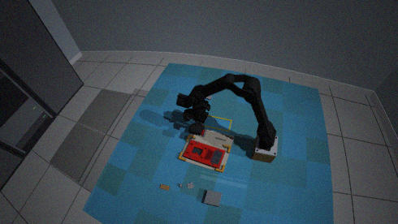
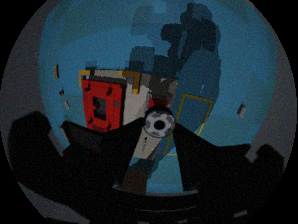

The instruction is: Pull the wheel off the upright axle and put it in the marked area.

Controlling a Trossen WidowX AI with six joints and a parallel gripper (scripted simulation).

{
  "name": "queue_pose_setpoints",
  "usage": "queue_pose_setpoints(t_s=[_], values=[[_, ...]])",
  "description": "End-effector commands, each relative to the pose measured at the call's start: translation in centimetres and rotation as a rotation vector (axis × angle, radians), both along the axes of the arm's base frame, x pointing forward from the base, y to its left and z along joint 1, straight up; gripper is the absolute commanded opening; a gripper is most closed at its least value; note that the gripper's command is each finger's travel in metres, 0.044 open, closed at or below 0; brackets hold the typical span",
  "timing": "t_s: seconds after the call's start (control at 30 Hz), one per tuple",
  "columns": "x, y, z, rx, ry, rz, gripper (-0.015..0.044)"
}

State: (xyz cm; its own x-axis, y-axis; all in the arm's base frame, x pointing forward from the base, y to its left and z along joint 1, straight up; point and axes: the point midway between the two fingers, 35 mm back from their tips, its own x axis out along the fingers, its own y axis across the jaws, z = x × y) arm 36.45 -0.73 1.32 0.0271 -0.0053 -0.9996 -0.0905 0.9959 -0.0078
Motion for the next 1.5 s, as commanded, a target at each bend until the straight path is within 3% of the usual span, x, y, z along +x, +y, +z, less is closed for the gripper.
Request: queue_pose_setpoints(t_s=[0.0, 0.97, 1.47], values=[[0.1, 0.0, 0.5, 0.001, -0.01, 0.006, 0.0], [-0.7, -0.1, 3.8, 0.0, -0.003, 0.0, 0.0], [-3.0, -6.3, 4.2, -0.005, -0.006, 0.004, 0.0]])
